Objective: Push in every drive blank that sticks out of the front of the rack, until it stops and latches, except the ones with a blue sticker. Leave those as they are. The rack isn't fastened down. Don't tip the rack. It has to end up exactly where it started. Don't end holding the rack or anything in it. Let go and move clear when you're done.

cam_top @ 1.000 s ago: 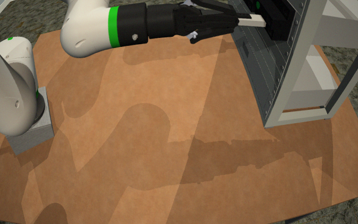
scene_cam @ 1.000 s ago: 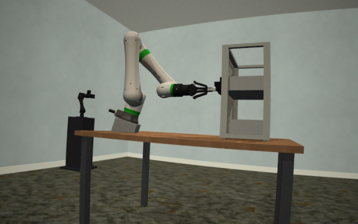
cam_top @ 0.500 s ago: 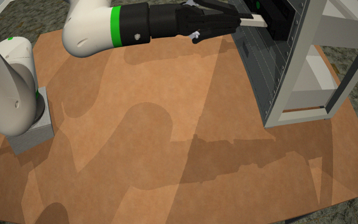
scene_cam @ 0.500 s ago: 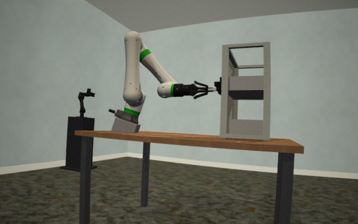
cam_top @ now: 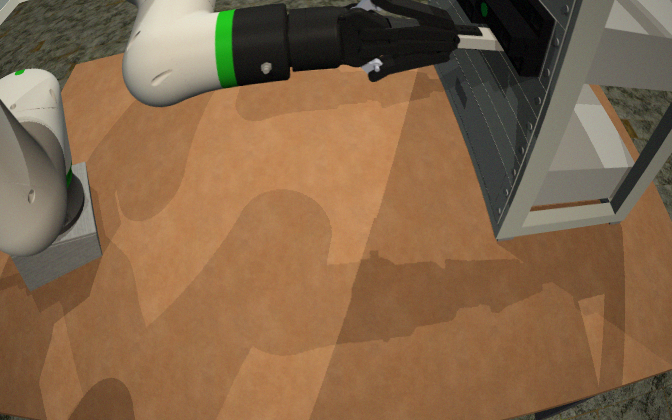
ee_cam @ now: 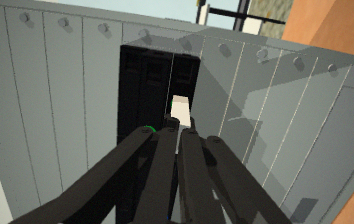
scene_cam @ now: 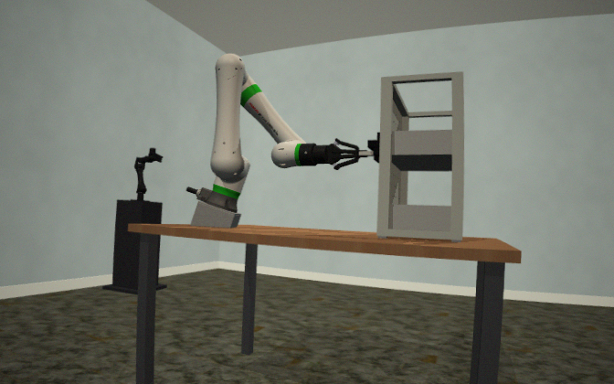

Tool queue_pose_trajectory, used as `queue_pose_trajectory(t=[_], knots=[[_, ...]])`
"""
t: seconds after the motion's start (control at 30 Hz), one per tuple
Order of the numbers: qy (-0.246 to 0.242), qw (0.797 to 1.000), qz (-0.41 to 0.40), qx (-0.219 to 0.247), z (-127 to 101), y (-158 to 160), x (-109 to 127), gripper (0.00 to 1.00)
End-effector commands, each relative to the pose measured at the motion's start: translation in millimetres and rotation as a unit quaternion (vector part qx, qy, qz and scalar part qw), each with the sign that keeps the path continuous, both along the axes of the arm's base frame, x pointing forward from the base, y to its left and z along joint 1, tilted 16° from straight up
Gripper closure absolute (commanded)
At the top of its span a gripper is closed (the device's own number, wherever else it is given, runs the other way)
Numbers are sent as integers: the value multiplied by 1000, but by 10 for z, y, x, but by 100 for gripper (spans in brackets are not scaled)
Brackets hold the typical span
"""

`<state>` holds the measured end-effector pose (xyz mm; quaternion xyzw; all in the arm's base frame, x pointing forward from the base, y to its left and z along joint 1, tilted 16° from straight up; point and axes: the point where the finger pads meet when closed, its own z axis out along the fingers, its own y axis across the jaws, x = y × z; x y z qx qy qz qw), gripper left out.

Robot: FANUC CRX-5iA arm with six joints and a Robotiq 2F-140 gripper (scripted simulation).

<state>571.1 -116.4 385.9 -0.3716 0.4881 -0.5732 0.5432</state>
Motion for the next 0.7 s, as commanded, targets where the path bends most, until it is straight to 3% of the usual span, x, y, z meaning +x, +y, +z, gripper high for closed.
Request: queue_pose_trajectory(t=[0.0, 0.67], knots=[[0, 1000, 0, 0, 2, -1, 3, 100], [0, 1000, 0, 0, 13, -9, 47, 100]])
